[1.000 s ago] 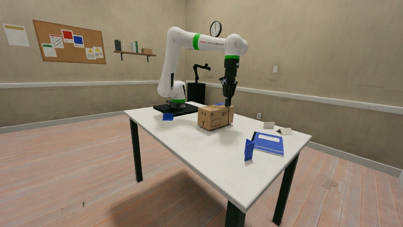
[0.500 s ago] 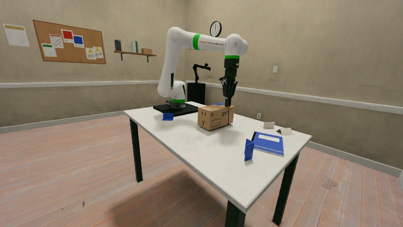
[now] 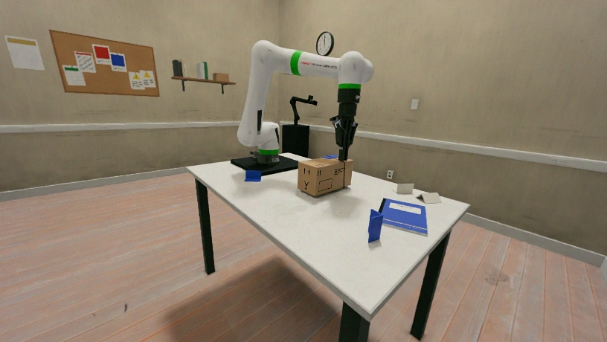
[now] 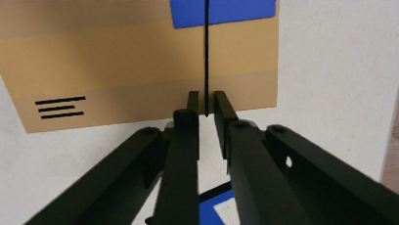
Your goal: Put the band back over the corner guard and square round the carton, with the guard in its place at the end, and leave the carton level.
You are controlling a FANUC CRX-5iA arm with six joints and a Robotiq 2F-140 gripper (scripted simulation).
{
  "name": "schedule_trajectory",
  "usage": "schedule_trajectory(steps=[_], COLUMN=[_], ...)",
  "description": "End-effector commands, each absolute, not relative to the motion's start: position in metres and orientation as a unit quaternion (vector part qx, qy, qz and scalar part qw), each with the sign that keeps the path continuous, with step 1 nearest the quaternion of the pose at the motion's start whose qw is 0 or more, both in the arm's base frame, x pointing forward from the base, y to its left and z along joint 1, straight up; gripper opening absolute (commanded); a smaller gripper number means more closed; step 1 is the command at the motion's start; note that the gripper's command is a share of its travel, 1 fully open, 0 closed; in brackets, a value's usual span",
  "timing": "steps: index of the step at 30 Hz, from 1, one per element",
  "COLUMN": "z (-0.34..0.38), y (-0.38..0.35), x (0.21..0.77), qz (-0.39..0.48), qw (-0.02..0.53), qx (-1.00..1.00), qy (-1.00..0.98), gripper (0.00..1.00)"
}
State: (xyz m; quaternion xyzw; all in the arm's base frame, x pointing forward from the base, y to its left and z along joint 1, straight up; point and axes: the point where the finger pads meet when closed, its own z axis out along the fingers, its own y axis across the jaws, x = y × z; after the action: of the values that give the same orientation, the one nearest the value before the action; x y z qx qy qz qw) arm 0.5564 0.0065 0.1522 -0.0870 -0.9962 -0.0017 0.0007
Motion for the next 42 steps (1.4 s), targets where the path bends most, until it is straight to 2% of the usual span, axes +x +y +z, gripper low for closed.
schedule_trajectory(steps=[1,42], z=[0.1529,0.1484], y=[0.0064,0.0064], x=[0.5569,0.5569], qz=[-0.002,-0.002], qw=[0.0,0.0], qx=[-0.087,-0.087], qy=[-0.996,-0.996], gripper=[0.18,0.18])
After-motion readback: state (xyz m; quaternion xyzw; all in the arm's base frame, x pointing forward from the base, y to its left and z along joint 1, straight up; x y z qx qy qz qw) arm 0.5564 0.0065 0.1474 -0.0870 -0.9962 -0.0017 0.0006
